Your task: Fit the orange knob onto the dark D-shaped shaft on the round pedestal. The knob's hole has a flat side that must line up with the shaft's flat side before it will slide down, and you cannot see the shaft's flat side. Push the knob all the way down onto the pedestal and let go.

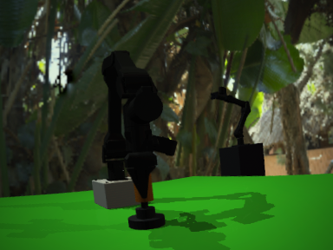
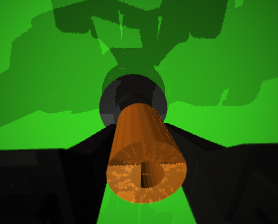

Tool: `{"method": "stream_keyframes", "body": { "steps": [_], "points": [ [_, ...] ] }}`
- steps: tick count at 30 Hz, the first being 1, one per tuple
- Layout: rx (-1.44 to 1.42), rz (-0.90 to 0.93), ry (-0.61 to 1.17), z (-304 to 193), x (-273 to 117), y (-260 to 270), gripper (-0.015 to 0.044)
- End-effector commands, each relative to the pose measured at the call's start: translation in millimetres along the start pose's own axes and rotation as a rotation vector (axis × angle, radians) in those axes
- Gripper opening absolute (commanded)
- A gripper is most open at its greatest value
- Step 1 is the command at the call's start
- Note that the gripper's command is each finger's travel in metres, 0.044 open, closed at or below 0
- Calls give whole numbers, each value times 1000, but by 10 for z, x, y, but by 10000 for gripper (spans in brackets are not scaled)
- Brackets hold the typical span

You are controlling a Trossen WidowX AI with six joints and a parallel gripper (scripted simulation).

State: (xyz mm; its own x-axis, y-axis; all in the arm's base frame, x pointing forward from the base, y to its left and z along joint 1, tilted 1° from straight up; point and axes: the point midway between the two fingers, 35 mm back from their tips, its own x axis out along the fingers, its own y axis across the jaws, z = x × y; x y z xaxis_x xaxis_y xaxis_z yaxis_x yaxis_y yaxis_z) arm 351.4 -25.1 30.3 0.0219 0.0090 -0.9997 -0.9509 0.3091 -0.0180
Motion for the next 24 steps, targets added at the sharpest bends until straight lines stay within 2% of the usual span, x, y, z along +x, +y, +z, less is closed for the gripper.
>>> {"method": "stream_keyframes", "body": {
  "steps": [1,7,24],
  "points": [
    [-28,-9,0,2,-42,-18,0],
    [-212,-9,1,-6,-57,11,0],
    [-212,-8,1,-14,13,40,0]
  ]
}}
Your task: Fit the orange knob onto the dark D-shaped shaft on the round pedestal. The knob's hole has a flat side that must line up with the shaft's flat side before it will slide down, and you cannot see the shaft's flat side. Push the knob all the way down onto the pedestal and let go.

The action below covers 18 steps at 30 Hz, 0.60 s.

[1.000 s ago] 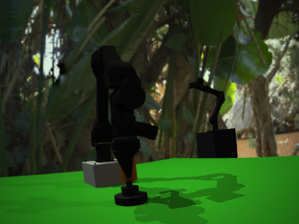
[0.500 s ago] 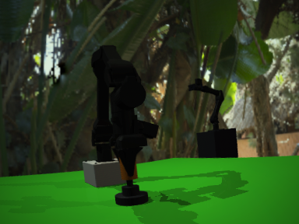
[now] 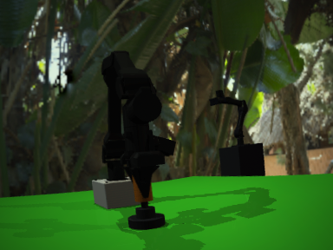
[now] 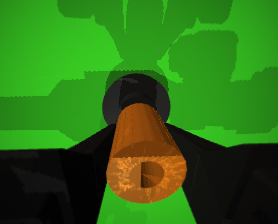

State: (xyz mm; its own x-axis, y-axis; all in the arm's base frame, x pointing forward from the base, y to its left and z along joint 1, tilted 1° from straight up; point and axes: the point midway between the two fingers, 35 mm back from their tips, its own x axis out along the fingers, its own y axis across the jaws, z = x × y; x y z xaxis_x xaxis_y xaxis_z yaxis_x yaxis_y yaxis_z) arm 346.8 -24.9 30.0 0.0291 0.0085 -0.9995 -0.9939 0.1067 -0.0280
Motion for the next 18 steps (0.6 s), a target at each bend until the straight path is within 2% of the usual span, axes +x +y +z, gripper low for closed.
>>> {"method": "stream_keyframes", "body": {
  "steps": [1,18],
  "points": [
    [-4,-1,2,-3,12,-6,0],
    [0,-1,2,-3,151,15,0]
  ]
}}
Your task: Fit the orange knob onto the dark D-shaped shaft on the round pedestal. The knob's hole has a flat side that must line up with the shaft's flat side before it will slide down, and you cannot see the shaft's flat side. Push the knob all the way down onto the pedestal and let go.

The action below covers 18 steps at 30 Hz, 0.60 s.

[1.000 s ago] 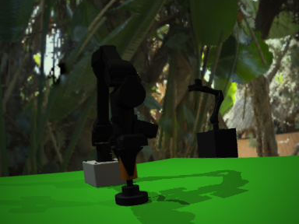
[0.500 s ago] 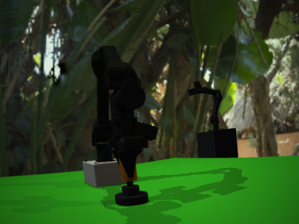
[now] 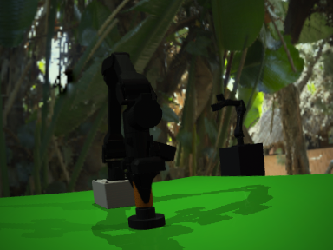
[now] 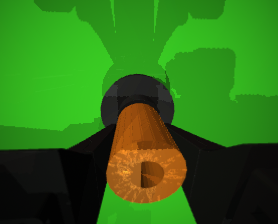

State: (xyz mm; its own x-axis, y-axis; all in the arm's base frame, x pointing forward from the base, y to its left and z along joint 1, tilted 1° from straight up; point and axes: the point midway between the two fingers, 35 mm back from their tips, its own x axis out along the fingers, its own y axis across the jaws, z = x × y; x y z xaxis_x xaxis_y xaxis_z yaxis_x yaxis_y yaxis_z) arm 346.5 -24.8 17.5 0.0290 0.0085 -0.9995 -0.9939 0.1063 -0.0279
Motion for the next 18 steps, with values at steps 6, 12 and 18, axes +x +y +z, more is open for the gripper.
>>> {"method": "stream_keyframes", "body": {
  "steps": [6,12,18],
  "points": [
    [0,0,0,0,45,-1,0],
    [0,0,0,0,45,-1,0],
    [0,0,0,0,45,-1,157]
  ]
}}
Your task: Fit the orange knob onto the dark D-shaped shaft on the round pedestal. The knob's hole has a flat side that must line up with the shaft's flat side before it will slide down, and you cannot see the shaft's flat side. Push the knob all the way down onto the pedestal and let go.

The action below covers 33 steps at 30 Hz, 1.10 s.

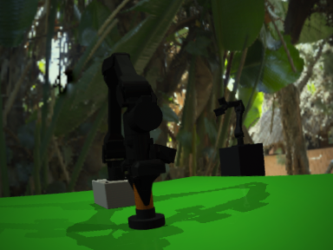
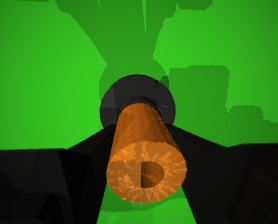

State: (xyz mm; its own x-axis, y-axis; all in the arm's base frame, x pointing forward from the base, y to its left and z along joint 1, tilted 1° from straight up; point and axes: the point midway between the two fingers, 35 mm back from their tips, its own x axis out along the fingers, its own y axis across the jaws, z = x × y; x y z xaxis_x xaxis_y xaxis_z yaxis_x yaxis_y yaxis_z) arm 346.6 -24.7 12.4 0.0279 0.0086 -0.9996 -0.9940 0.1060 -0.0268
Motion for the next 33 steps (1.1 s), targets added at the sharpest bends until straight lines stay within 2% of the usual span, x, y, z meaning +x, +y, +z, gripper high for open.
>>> {"method": "stream_keyframes", "body": {
  "steps": [1,11,19,25,33],
  "points": [
    [0,-1,0,0,-6,-1,184],
    [0,-1,0,0,-6,-1,440],
    [0,-1,0,0,-36,-7,440],
    [0,0,0,2,-934,-6,440],
    [0,-1,0,3,-967,-24,440]
  ]
}}
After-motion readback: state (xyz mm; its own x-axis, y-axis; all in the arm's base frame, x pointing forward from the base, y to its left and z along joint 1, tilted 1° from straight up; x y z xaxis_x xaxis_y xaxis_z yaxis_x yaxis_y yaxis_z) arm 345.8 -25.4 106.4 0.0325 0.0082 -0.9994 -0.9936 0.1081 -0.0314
